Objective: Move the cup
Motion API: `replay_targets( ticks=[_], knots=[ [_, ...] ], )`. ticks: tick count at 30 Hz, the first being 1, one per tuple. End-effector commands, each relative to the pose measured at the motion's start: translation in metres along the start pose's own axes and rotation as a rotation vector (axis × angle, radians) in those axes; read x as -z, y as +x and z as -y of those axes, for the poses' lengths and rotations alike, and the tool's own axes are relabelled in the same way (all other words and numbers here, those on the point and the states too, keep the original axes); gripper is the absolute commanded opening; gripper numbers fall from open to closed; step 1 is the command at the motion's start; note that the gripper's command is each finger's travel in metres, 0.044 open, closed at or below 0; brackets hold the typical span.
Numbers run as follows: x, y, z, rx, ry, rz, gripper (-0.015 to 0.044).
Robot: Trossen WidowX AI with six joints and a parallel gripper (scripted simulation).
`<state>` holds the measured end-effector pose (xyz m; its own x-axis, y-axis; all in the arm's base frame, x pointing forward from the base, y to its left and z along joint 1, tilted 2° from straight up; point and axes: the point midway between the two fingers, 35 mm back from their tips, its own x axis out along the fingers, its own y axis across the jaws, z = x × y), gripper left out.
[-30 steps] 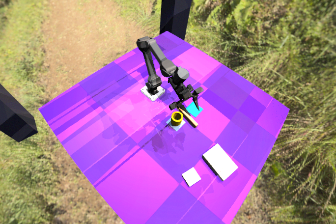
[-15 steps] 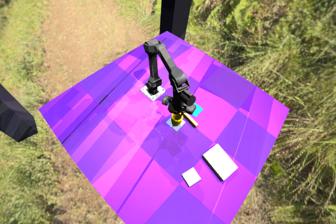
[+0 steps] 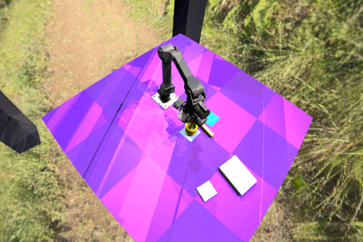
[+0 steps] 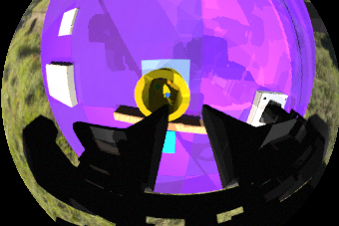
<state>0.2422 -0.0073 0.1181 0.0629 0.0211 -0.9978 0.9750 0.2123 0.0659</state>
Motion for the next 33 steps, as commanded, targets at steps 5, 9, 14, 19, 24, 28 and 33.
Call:
replay_targets(
  ticks=[5,9,14,19,24,28,33],
  knots=[
    [-0.001,0.013,0.0,0.007,0.005,0.003,0.0167],
    [-0.001,0.019,0.0,0.007,0.005,0.003,0.0167],
    [-0.001,0.028,0.0,0.007,0.005,0.003,0.0167],
    [-0.001,0.036,0.0,0.007,0.005,0.003,0.0167],
    [-0.001,0.044,0.0,0.007,0.005,0.003,0.0167],
    [-0.001,0.05,0.001,0.007,0.005,0.003,0.0167],
    [-0.001,0.058,0.002,0.007,0.005,0.003,0.0167]
  ],
)
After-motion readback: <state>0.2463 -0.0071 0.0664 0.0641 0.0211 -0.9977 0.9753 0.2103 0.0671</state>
